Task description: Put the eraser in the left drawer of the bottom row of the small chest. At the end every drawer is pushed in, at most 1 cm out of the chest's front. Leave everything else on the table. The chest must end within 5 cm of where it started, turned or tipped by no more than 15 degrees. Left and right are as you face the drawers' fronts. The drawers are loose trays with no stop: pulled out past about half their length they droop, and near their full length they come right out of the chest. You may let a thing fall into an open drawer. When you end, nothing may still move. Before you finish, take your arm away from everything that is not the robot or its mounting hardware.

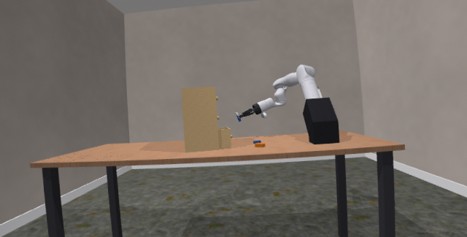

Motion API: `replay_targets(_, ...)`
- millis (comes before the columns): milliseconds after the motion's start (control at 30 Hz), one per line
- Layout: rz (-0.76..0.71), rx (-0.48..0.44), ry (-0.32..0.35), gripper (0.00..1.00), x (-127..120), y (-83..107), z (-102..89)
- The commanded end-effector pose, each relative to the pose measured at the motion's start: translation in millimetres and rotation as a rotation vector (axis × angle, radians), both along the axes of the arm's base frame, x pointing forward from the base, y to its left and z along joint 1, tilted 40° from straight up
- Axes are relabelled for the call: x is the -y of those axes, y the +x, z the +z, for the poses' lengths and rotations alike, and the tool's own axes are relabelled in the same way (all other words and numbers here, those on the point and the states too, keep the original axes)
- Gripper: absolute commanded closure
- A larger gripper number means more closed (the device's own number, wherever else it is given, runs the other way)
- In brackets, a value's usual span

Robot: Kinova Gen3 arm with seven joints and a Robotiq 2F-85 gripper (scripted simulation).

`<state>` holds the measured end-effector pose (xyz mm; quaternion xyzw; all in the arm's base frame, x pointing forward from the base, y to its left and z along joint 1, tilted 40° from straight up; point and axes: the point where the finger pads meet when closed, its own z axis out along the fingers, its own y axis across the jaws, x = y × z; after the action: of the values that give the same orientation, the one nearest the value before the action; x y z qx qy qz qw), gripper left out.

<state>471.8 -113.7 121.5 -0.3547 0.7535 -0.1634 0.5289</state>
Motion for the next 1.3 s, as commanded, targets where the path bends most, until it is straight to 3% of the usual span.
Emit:
replay_targets(0,0.003,-0.003,-0.003,0.81,-3.3,-0.8,-2.9)
replay_targets(1267,-0.002,-0.008,-0.007,0.81,-29.7,5.3,-27.3)
